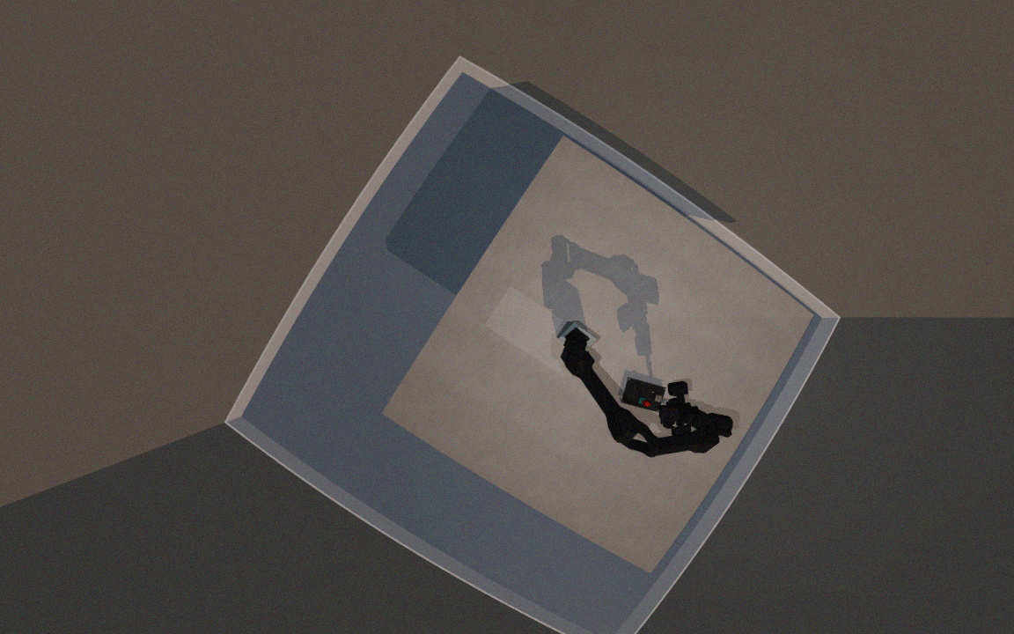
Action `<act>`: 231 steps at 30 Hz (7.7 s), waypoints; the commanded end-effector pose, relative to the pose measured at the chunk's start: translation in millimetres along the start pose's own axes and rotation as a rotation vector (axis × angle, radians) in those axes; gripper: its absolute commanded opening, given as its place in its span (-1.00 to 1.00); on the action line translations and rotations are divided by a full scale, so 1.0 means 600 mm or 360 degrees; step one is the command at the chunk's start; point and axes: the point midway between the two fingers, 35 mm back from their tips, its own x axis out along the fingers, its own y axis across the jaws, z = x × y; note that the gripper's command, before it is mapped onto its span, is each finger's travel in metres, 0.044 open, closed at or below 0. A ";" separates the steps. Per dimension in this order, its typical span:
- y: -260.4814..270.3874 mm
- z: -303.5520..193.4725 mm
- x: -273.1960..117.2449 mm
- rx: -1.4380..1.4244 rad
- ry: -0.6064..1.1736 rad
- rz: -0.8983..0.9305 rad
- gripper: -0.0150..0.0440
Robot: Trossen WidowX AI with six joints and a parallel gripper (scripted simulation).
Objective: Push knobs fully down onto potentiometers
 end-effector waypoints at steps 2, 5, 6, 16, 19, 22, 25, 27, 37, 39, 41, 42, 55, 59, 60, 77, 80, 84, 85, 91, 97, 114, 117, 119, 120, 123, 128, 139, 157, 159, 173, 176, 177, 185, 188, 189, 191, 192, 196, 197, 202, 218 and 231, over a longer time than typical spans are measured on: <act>0.000 0.002 0.000 -0.0008 -0.0008 0.0002 -0.49; 0.000 0.002 0.000 -0.0008 -0.0008 0.0002 -0.49; 0.000 0.002 0.000 -0.0008 -0.0008 0.0002 -0.49; 0.000 0.002 0.012 -0.0008 -0.0008 0.0003 -0.49; 0.000 0.002 0.012 -0.0008 -0.0008 0.0003 -0.49; 0.000 0.002 0.012 -0.0008 -0.0008 0.0003 -0.49; 0.000 0.002 0.014 -0.0008 -0.0009 0.0003 -0.49; 0.000 0.002 0.017 -0.0008 -0.0009 0.0003 -0.49; 0.000 0.002 0.024 -0.0008 -0.0009 0.0003 -0.49; 0.000 0.002 0.025 -0.0008 -0.0009 0.0003 -0.49; 0.000 0.002 0.027 -0.0008 -0.0009 0.0003 -0.49; 0.000 0.002 0.029 -0.0008 -0.0009 0.0003 -0.49; 0.000 0.002 0.038 -0.0008 -0.0009 0.0004 -0.49; 0.000 0.003 0.044 -0.0008 -0.0009 0.0004 -0.49; 0.000 0.003 0.046 -0.0008 -0.0009 0.0004 -0.49; 0.000 0.003 0.059 -0.0008 -0.0009 0.0004 -0.49; 0.000 0.003 0.059 -0.0008 -0.0009 0.0004 -0.49; 0.000 0.003 0.060 -0.0008 -0.0010 0.0004 -0.49; 0.000 0.003 0.061 -0.0008 -0.0010 0.0004 -0.49; 0.000 0.003 0.068 -0.0008 -0.0010 0.0005 -0.49; 0.000 0.003 0.068 -0.0008 -0.0010 0.0005 -0.49; 0.000 0.003 0.075 -0.0008 -0.0010 0.0005 -0.49; 0.000 0.003 0.078 -0.0008 -0.0010 0.0005 -0.49; 0.000 0.003 0.078 -0.0008 -0.0010 0.0005 -0.49; 0.000 0.003 0.078 -0.0008 -0.0010 0.0005 -0.49; 0.000 0.003 0.078 -0.0008 -0.0010 0.0005 -0.49; 0.000 0.003 0.079 -0.0008 -0.0010 0.0005 -0.49; 0.000 0.003 0.080 -0.0008 -0.0010 0.0005 -0.49; 0.000 0.003 0.081 -0.0008 -0.0010 0.0005 -0.49; 0.000 0.003 0.082 -0.0008 -0.0010 0.0005 -0.49; 0.000 0.003 0.083 -0.0008 -0.0010 0.0005 -0.49; 0.000 0.003 0.083 -0.0008 -0.0010 0.0005 -0.49; 0.000 0.003 0.083 -0.0008 -0.0010 0.0005 -0.49; 0.000 0.003 0.083 -0.0008 -0.0010 0.0005 -0.49; 0.000 0.003 0.084 -0.0008 -0.0010 0.0005 -0.49; 0.000 0.003 0.084 -0.0008 -0.0010 0.0005 -0.49; 0.000 0.003 0.085 -0.0008 -0.0010 0.0005 -0.49; 0.000 0.003 0.085 -0.0008 -0.0010 0.0005 -0.49; 0.000 0.003 0.085 -0.0008 -0.0010 0.0005 -0.49; 0.000 0.003 0.085 -0.0008 -0.0010 0.0005 -0.49; 0.000 0.003 0.085 -0.0008 -0.0010 0.0005 -0.49; 0.000 0.003 0.086 -0.0008 -0.0010 0.0005 -0.49; 0.000 0.003 0.087 -0.0008 -0.0010 0.0005 -0.49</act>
